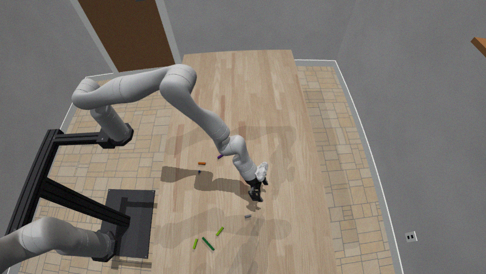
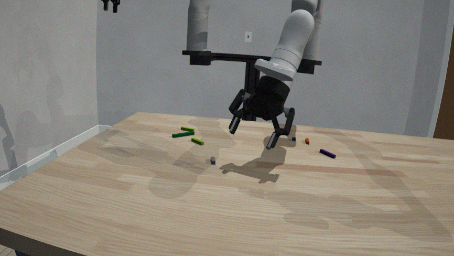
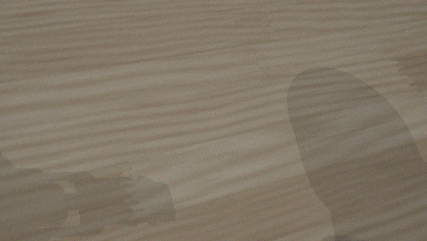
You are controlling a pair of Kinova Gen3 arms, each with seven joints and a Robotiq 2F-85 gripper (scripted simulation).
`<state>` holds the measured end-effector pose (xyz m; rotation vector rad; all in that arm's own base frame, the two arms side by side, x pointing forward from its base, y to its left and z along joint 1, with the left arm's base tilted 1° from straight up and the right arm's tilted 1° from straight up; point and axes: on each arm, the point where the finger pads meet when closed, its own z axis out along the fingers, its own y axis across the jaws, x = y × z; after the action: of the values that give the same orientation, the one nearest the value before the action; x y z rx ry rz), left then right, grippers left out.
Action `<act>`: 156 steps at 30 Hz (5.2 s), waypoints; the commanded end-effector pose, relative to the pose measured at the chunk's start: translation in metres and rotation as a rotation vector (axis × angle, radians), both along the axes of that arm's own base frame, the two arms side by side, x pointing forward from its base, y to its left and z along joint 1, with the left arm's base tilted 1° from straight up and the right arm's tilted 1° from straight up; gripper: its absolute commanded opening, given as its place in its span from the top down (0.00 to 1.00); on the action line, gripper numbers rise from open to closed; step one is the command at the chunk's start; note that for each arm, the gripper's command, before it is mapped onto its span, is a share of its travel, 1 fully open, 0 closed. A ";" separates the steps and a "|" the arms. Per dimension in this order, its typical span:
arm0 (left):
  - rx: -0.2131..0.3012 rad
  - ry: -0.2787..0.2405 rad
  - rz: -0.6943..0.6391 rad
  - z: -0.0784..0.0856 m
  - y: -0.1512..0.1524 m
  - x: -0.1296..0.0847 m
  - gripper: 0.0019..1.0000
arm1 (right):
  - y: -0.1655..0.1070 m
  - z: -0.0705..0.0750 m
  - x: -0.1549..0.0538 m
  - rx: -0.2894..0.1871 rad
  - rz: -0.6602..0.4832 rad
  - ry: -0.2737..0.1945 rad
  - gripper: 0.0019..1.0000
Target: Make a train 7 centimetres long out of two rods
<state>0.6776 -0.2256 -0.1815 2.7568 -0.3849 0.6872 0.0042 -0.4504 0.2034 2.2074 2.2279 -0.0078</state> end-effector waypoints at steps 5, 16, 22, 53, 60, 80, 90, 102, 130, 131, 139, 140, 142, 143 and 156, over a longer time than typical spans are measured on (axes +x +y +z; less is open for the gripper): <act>0.088 0.052 -0.287 -0.003 -0.033 -0.015 0.00 | 0.000 0.001 0.000 -0.002 0.000 0.000 0.00; 0.206 0.058 -0.586 -0.010 -0.052 -0.038 0.00 | 0.000 0.001 0.000 -0.002 0.000 0.000 0.00; 0.307 0.076 -0.798 -0.016 -0.056 -0.056 0.00 | 0.000 0.001 0.000 -0.002 0.000 0.000 0.00; 0.583 0.157 -1.239 -0.018 -0.037 -0.082 0.00 | 0.000 0.001 0.000 -0.002 0.000 0.000 0.00; 0.583 0.157 -1.240 -0.018 -0.037 -0.082 0.00 | 0.000 0.001 0.000 -0.002 0.000 0.000 0.00; 0.583 0.157 -1.240 -0.018 -0.037 -0.082 0.00 | 0.000 0.001 0.000 -0.002 0.000 0.000 0.00; 0.583 0.157 -1.240 -0.018 -0.037 -0.082 0.00 | 0.000 0.001 0.000 -0.002 0.000 0.000 0.00; 0.583 0.157 -1.240 -0.018 -0.037 -0.082 0.00 | 0.000 0.001 0.000 -0.002 0.000 0.000 0.00; 0.583 0.157 -1.240 -0.018 -0.037 -0.082 0.00 | 0.000 0.001 0.000 -0.002 0.000 0.000 0.00; 0.583 0.157 -1.240 -0.018 -0.037 -0.082 0.00 | 0.000 0.001 0.000 -0.002 0.000 0.000 0.00; 0.583 0.157 -1.240 -0.018 -0.037 -0.082 0.00 | 0.000 0.001 0.000 -0.002 0.000 0.000 0.00; 0.583 0.157 -1.240 -0.018 -0.037 -0.082 0.00 | 0.000 0.001 0.000 -0.002 0.000 0.000 0.00; 0.583 0.156 -1.240 -0.018 -0.042 -0.087 0.00 | 0.000 0.001 0.000 -0.002 0.000 0.000 0.00; 0.582 0.156 -1.240 -0.019 -0.047 -0.093 0.00 | 0.000 0.001 0.000 -0.002 0.000 0.000 0.00; 0.582 0.157 -1.240 -0.020 -0.118 -0.197 0.00 | 0.000 0.001 0.000 -0.002 0.000 0.000 0.00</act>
<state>0.5016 -0.3301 -0.2033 2.2417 -2.2073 -0.0158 0.0042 -0.4504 0.2034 2.2074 2.2279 -0.0078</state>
